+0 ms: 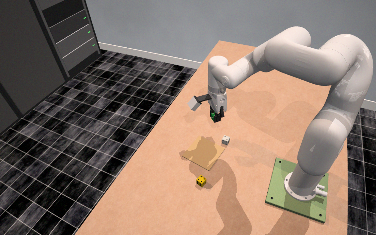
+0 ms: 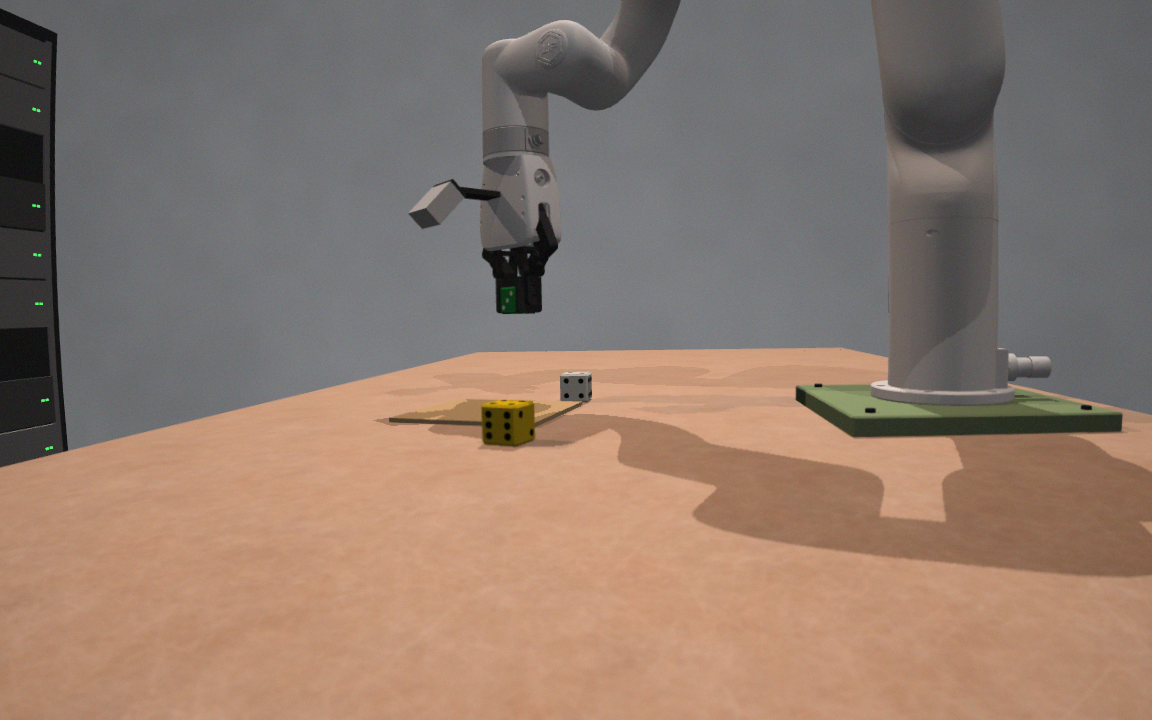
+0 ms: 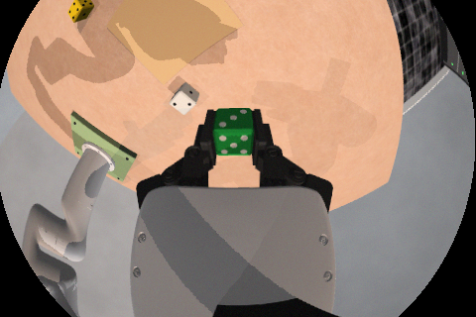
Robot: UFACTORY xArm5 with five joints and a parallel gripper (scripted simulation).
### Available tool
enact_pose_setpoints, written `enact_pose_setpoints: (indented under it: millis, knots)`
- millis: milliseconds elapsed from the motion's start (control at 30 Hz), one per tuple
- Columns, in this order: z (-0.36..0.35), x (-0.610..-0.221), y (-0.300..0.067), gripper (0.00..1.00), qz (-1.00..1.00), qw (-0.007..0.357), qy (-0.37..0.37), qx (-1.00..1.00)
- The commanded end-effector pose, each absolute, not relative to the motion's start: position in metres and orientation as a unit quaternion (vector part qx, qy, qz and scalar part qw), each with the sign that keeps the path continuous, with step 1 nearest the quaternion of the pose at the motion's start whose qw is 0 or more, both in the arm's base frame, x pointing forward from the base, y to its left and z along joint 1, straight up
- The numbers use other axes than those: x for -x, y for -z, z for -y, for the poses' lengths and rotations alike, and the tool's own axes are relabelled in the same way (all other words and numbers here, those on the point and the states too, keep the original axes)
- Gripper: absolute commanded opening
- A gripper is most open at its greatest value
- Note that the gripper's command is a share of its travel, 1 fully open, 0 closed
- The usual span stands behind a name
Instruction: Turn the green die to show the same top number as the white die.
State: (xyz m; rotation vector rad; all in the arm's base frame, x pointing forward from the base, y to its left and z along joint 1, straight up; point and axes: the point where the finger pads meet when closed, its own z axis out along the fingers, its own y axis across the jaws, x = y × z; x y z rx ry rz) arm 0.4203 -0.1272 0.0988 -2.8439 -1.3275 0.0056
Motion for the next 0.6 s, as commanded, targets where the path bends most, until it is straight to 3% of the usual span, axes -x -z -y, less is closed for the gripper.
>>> enact_pose_setpoints:
  millis: [0,567]
  knots:
    - [0.127,-0.421,-0.105,0.27,0.423,0.001,-0.002,0.906]
    - [0.09,-0.427,-0.102,0.27,0.305,0.001,-0.002,0.952]
